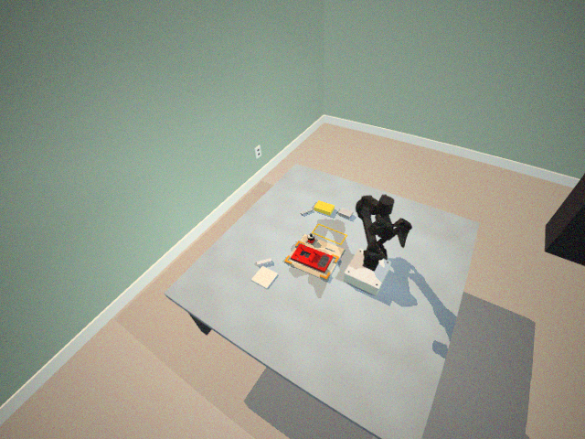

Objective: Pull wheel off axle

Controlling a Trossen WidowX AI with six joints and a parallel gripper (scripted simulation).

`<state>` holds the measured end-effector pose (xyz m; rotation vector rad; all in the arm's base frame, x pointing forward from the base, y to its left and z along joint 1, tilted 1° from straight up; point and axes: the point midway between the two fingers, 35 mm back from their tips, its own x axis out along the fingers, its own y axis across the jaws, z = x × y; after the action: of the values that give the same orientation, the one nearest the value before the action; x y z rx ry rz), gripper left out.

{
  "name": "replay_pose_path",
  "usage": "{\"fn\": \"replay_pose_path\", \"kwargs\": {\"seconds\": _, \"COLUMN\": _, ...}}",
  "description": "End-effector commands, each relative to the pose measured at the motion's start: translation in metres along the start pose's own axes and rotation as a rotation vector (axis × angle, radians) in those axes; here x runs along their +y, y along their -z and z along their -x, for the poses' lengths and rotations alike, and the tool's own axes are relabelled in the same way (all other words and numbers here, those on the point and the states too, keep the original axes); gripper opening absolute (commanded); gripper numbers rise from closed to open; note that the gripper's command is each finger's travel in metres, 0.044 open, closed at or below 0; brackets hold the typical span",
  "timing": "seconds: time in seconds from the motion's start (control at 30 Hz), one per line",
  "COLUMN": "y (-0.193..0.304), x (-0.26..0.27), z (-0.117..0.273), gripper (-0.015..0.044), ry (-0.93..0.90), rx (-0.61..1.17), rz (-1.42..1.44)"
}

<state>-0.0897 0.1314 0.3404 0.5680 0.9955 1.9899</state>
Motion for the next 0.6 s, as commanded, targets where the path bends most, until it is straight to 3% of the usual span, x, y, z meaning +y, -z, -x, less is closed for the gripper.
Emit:
{"fn": "replay_pose_path", "kwargs": {"seconds": 0.0, "y": -0.001, "x": -0.001, "z": -0.001, "gripper": 0.0374, "ry": 0.009, "rx": -0.003, "rz": -0.001}}
{"fn": "replay_pose_path", "kwargs": {"seconds": 0.1, "y": -0.014, "x": -0.016, "z": -0.013, "gripper": 0.03, "ry": 0.137, "rx": -0.049, "rz": -0.026}}
{"fn": "replay_pose_path", "kwargs": {"seconds": 0.33, "y": -0.062, "x": -0.073, "z": -0.034, "gripper": 0.03, "ry": 0.509, "rx": -0.209, "rz": -0.152}}
{"fn": "replay_pose_path", "kwargs": {"seconds": 0.57, "y": -0.116, "x": -0.143, "z": -0.021, "gripper": 0.03, "ry": 0.845, "rx": -0.399, "rz": -0.345}}
